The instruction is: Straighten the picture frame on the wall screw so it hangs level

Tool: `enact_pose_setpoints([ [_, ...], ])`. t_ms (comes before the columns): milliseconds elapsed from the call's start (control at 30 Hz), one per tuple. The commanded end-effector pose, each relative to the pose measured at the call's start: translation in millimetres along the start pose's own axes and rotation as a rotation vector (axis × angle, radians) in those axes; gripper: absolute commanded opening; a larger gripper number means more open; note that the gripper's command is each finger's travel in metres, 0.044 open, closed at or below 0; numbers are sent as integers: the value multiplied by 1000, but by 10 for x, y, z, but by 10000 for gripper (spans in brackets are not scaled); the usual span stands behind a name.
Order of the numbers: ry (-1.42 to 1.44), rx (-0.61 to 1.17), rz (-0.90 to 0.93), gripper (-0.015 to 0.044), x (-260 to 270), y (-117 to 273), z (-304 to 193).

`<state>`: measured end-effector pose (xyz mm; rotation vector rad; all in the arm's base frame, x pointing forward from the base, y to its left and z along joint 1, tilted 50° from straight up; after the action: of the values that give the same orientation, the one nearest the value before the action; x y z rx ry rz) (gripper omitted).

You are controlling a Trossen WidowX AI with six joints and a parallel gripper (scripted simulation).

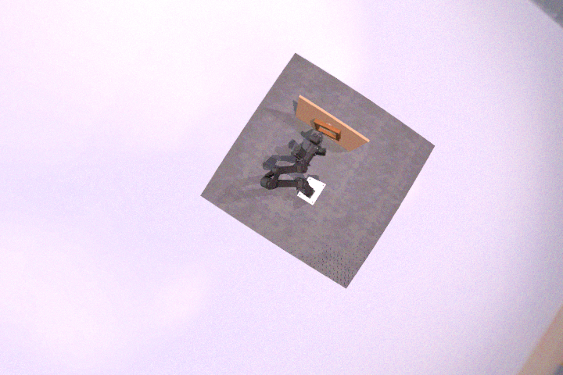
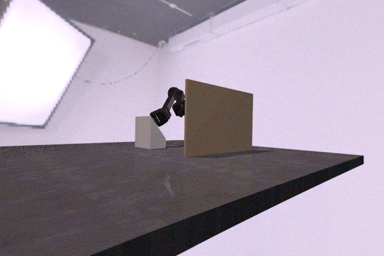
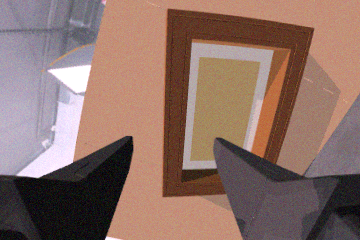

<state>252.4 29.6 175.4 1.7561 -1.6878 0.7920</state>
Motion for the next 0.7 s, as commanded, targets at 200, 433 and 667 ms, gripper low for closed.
enact_pose_setpoints([
  [200, -6, 9, 2, 260, -27, -173, 25],
  [433, -6, 9, 2, 260, -27, -173, 25],
  [667, -6, 9, 2, 260, -24, -210, 21],
])
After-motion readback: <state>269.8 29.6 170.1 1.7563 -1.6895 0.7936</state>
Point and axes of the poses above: the point midway between the two fingers, 35 mm back from their tips, its own y axis back along the fingers, its own x axis across the jaws, z = x × y, the point moved 6 cm from there along y, back along the fingers, and after that the axes turned 10 degrees about -y, right-handed, at the moved point
